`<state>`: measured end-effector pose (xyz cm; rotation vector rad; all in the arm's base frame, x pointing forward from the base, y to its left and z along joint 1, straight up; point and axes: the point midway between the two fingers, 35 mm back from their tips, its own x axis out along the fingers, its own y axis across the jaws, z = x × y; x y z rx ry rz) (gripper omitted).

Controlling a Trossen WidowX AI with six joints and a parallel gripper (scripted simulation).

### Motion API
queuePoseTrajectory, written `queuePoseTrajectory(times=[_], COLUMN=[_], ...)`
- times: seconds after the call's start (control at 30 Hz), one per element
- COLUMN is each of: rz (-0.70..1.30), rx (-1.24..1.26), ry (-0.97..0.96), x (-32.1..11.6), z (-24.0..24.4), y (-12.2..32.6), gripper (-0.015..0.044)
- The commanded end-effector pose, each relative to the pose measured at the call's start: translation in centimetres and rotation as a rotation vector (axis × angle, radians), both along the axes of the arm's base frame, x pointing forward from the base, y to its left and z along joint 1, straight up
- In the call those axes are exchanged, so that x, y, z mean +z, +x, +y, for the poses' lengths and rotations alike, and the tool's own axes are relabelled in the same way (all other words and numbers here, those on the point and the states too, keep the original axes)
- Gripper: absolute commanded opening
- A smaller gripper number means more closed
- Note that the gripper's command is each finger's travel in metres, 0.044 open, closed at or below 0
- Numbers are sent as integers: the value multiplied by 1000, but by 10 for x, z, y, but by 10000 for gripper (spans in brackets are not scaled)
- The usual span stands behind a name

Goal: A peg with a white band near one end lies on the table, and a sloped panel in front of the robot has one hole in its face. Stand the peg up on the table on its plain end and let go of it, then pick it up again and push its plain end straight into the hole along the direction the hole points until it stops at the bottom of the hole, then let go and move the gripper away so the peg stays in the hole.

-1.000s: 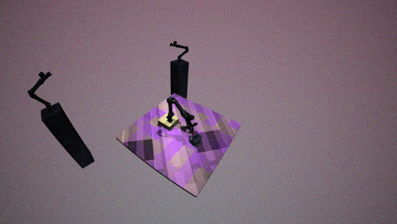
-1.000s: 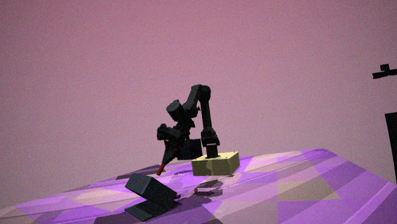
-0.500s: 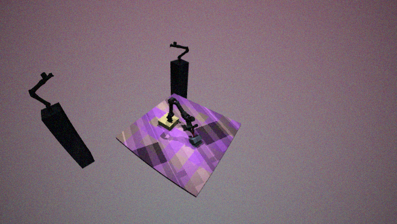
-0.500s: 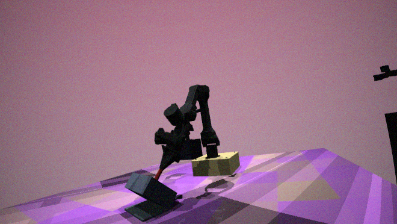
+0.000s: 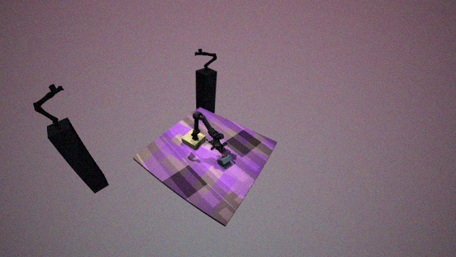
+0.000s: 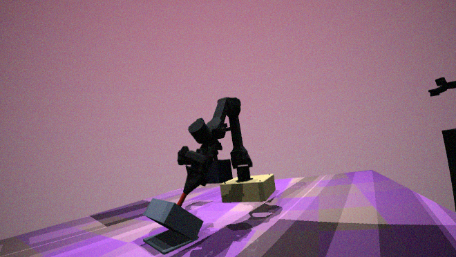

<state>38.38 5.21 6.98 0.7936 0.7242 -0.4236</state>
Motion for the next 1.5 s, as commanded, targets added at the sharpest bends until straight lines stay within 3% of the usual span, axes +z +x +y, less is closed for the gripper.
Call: queuePoseTrajectory(times=[0.0,1.47], rz=[3,1], rx=[0,0], ry=[-1,-1], x=[-1,-18], z=[0,0], y=[0,19], gripper=[0,0])
